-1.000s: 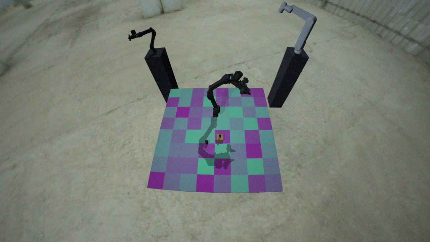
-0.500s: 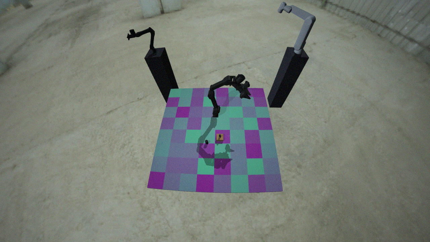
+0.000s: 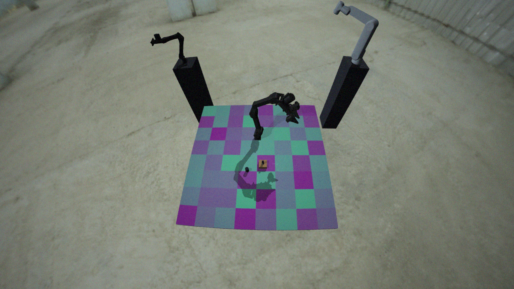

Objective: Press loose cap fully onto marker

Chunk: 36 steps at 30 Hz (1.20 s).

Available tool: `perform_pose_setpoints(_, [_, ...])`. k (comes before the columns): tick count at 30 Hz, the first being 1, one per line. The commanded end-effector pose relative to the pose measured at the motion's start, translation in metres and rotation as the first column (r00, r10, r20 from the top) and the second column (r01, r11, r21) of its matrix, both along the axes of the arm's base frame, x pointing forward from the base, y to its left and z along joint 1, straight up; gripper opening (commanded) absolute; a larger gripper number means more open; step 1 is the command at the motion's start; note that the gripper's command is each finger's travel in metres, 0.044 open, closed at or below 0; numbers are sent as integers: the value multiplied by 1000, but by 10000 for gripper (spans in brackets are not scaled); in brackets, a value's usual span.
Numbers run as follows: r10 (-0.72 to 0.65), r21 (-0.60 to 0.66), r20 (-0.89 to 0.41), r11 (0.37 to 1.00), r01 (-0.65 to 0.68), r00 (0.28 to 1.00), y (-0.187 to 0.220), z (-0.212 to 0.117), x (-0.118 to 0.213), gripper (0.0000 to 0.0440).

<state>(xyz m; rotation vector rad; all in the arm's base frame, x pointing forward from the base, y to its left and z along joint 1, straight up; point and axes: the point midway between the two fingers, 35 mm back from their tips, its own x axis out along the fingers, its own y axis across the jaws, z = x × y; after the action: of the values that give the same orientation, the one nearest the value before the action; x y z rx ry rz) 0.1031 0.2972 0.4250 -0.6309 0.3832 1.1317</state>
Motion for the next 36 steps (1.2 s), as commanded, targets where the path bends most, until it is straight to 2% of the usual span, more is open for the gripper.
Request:
perform_pose_setpoints(1, [-27, -16, -26, 1000, 26, 999, 0, -5, 8, 332])
perform_pose_setpoints(19, [-159, -84, -127, 985, 150, 979, -10, -27, 46, 333])
perform_pose_setpoints(36, [-302, -175, -198, 947, 270, 932, -32, -50, 89, 334])
